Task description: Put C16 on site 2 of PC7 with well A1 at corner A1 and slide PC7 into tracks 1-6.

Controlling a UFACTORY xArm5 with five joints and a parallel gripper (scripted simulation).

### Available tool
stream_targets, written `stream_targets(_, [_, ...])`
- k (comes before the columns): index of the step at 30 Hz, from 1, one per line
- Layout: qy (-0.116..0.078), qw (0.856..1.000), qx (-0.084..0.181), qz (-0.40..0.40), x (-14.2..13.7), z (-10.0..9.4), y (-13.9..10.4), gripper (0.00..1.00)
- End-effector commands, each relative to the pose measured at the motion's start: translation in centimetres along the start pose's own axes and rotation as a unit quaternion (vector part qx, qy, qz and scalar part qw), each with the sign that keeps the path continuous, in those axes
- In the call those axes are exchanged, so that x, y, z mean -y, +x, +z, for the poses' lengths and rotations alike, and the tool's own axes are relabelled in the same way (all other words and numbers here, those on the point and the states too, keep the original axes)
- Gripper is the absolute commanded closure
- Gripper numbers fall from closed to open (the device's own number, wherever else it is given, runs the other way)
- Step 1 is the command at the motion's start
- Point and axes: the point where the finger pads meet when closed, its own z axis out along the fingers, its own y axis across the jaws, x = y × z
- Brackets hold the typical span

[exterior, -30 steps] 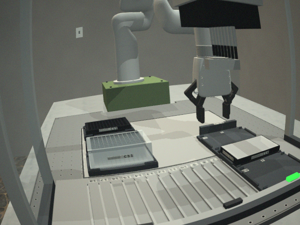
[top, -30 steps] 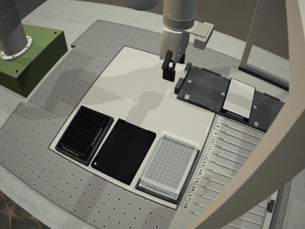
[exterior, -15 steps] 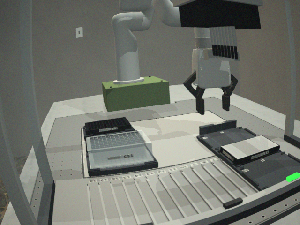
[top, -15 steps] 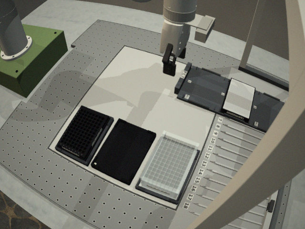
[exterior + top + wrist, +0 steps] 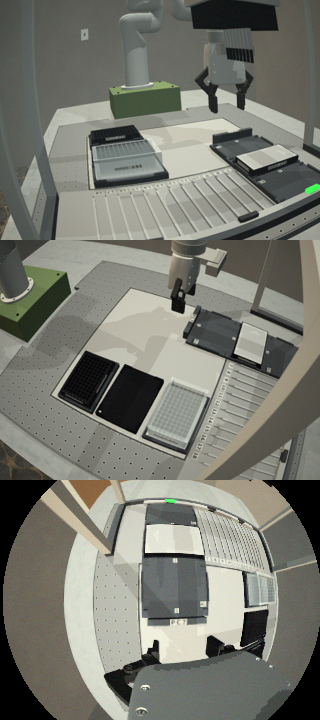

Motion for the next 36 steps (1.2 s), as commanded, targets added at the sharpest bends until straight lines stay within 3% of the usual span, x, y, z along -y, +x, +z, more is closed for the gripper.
stream_targets(1, [0.001,1.0,-0.002,0.0,0.0,-0.8,0.1,0.19])
stream_targets(36, [0.001,1.0,-0.002,0.0,0.0,-6.0,0.1,0.19])
